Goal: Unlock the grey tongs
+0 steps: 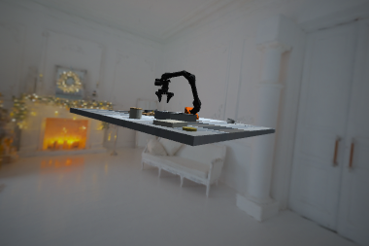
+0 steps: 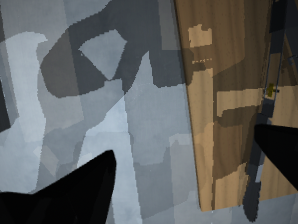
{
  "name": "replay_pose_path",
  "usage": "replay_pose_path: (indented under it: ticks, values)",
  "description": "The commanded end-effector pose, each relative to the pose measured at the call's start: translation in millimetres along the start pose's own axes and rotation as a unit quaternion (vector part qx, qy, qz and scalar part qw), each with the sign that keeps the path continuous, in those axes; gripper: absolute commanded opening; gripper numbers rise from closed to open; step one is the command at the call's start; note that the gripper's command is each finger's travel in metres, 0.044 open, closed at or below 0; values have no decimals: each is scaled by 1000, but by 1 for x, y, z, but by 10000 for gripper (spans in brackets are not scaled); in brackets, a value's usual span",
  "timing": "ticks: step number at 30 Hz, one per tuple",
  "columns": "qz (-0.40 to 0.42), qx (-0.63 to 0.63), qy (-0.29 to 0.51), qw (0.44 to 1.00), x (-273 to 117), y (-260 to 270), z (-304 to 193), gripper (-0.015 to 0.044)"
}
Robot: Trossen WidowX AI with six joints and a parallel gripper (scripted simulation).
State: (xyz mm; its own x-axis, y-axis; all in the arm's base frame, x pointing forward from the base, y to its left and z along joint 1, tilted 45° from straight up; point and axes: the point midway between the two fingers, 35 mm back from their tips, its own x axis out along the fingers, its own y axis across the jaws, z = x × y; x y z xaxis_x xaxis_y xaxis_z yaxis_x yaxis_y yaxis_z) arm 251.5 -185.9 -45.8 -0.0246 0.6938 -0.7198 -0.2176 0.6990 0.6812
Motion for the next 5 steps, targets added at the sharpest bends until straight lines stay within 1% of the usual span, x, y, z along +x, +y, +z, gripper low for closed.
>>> replay_pose_path:
  ticks: [1,5]
  values:
    - [0,-3,2,1000,0,0,0,440]
    - [0,-3,2,1000,0,0,0,440]
